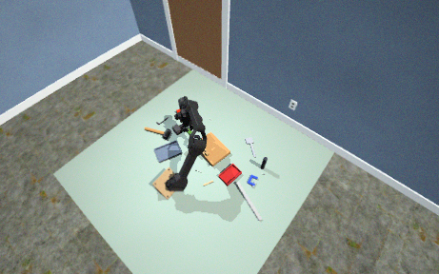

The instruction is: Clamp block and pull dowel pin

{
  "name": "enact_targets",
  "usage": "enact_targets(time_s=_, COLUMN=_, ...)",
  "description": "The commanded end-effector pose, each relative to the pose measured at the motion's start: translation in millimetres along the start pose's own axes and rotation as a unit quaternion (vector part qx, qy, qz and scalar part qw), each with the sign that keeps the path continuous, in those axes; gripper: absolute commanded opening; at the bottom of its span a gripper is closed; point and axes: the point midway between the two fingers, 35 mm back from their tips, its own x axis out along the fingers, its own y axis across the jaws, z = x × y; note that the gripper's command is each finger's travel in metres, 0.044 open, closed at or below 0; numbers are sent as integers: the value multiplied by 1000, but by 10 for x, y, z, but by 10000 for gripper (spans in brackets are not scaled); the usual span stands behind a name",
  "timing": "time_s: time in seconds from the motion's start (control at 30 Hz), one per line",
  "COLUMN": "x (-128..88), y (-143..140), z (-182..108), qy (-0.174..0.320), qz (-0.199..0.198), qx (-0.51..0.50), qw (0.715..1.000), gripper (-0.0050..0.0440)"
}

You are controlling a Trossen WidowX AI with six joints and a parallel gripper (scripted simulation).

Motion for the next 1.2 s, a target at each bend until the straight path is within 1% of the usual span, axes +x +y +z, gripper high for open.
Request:
enact_targets(time_s=0.0, x=49, y=7, z=-18, qy=4, qz=1, qx=-4, qw=1000, gripper=0)
enact_targets(time_s=1.17, x=274, y=-10, z=-27, qy=4, qz=1, qx=-16, qw=1000, gripper=0)
